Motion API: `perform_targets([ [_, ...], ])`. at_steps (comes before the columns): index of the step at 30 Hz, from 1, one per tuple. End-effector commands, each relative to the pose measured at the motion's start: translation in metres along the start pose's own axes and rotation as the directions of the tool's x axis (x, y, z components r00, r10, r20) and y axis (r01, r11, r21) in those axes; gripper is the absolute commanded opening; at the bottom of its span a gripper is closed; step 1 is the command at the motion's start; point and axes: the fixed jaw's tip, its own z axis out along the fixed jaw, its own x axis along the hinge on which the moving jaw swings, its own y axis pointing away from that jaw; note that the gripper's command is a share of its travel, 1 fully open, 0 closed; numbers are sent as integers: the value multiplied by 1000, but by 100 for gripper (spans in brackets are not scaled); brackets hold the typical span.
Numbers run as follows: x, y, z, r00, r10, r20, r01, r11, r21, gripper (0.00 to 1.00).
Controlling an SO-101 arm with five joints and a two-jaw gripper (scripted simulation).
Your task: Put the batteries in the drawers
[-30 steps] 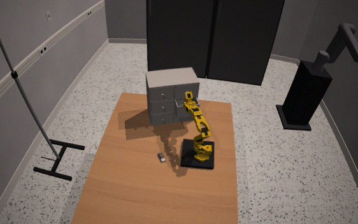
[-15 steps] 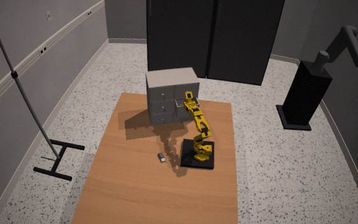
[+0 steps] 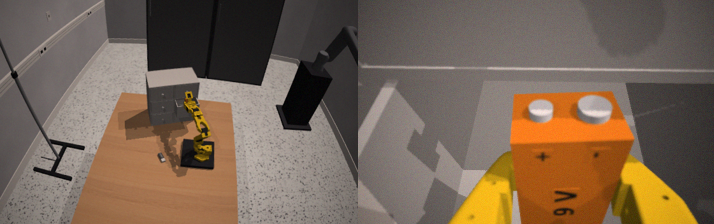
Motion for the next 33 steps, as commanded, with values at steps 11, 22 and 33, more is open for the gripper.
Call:
perform_targets([
  [11,-3,-1,-4,1000,-6,15,6,1000,4,8],
  [22,-3,-1,-4,1000,-6,15,6,1000,4,18],
  [33,-3,-1,-4,1000,-6,15,6,1000,4,24],
])
